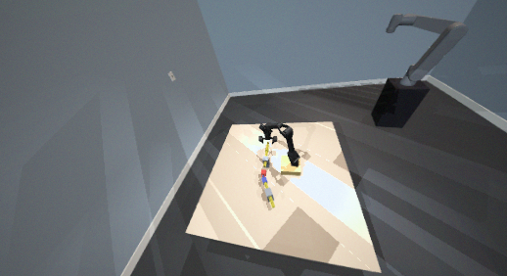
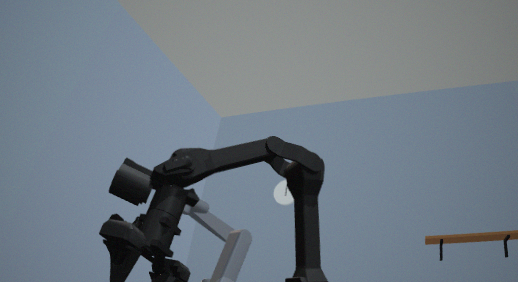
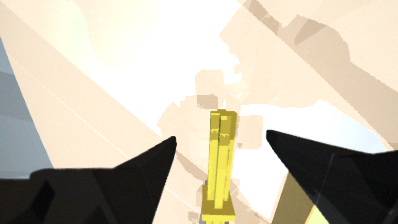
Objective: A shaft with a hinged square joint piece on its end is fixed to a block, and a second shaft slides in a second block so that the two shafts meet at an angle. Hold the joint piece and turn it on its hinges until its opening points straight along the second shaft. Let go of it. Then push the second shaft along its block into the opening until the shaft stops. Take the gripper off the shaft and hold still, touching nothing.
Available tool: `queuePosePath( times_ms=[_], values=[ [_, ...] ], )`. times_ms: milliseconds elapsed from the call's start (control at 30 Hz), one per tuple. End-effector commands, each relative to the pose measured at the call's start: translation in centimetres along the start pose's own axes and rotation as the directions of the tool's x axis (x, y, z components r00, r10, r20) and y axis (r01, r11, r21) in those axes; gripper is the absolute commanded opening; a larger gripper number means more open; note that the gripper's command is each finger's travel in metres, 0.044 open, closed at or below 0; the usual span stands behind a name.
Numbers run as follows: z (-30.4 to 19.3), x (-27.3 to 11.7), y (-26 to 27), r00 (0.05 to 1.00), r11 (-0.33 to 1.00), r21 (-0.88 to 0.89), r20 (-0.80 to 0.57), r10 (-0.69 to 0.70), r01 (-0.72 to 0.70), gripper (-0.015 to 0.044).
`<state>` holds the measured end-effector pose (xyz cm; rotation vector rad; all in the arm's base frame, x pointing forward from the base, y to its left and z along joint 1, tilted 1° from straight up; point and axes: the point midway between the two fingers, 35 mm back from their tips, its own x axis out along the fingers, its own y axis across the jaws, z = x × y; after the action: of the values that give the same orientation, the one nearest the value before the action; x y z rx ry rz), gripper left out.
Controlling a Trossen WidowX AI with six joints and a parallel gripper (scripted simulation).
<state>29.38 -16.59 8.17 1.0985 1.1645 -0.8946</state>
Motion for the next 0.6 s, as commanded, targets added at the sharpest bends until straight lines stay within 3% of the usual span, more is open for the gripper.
queuePosePath(
  times_ms=[0,567],
  values=[
    [-0.2,0.5,-0.2,1.000,0.995,0.101,-0.005,0.011,-0.010,0.0440],
    [-0.2,2.2,-0.2,1.000,0.995,0.101,-0.005,0.011,-0.010,0.0440]
  ],
)
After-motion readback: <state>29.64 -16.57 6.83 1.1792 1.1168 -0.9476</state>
